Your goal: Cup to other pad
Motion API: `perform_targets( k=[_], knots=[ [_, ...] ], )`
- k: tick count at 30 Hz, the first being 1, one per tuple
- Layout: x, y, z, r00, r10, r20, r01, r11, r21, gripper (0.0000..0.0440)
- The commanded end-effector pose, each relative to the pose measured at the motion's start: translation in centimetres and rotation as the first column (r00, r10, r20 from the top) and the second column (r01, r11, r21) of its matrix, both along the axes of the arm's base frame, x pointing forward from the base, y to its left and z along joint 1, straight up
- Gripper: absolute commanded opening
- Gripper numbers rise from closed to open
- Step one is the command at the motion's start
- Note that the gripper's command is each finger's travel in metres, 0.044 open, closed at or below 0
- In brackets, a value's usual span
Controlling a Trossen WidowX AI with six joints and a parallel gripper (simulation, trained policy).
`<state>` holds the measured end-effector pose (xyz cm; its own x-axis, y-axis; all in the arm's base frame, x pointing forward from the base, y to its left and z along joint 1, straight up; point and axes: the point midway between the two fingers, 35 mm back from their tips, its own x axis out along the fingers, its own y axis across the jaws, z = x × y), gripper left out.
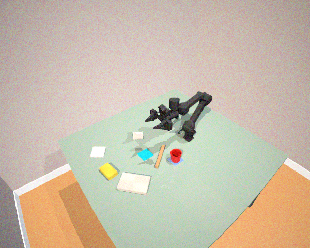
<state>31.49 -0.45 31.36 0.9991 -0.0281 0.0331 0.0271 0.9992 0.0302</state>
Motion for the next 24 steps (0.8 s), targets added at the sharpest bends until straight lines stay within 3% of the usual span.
perform_targets(
  k=[1,12,15,18,24],
  knots=[
    [0.0,0.1,0.1,1.000,0.004,-0.001,-0.004,1.000,0.000,0.0374],
    [-0.5,0.9,0.2,0.998,0.044,-0.051,-0.043,0.999,0.018,0.0085],
    [-0.5,1.1,0.2,0.996,0.053,-0.074,-0.050,0.998,0.034,0.0031],
    [-0.6,1.5,0.2,0.993,0.066,-0.099,-0.060,0.997,0.057,0.0043],
    [-0.6,2.2,0.7,0.985,0.097,-0.142,-0.080,0.990,0.116,0.0135]
  ],
)
